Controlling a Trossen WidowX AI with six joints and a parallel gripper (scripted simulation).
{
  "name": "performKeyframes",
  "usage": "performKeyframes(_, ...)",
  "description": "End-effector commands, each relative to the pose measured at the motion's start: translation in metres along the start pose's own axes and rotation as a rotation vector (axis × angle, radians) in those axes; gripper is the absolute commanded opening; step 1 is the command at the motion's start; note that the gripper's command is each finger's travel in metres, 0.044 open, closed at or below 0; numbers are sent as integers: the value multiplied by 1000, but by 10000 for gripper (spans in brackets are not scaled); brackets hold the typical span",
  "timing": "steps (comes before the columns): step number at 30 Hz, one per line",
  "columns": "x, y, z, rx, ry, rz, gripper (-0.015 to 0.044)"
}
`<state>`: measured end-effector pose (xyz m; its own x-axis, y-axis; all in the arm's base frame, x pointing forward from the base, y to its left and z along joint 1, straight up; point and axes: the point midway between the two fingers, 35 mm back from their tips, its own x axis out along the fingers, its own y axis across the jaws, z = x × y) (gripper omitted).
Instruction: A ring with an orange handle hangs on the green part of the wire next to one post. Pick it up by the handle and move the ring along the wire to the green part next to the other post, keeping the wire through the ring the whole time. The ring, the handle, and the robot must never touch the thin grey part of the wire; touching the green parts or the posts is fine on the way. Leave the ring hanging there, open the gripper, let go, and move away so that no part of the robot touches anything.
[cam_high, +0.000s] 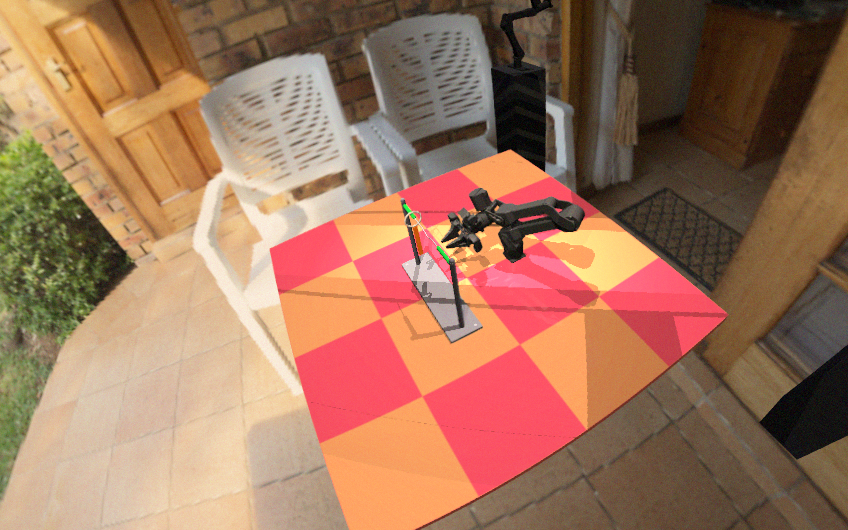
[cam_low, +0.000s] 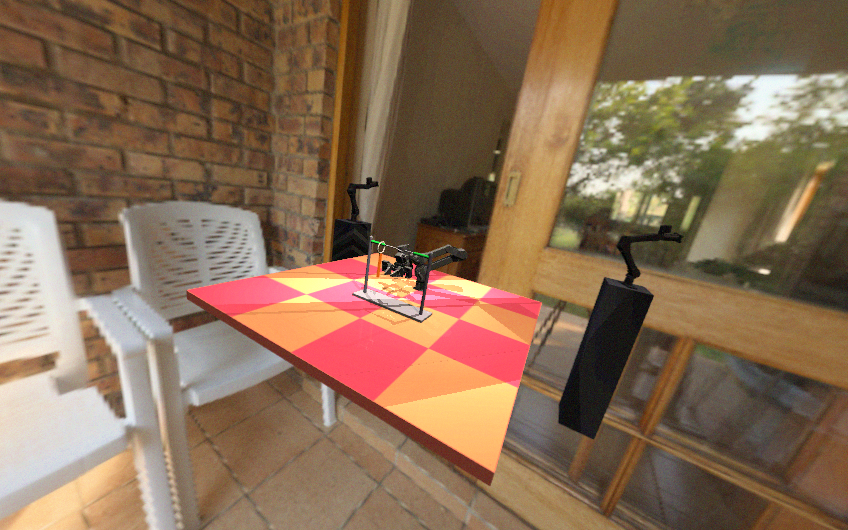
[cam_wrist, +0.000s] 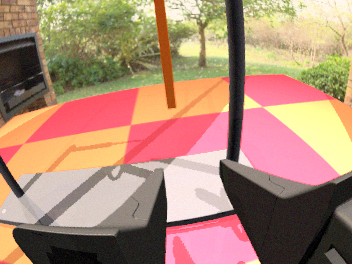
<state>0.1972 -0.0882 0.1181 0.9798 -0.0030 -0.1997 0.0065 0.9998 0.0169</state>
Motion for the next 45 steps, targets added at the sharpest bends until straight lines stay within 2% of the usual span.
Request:
performKeyframes(1, 9, -1, 12, -12, -4, -1, 160)
performKeyframes(10, 31, 5, 40, -26, -36, -3, 160)
performKeyframes(45, 74, 1, 47, -28, -38, -3, 160)
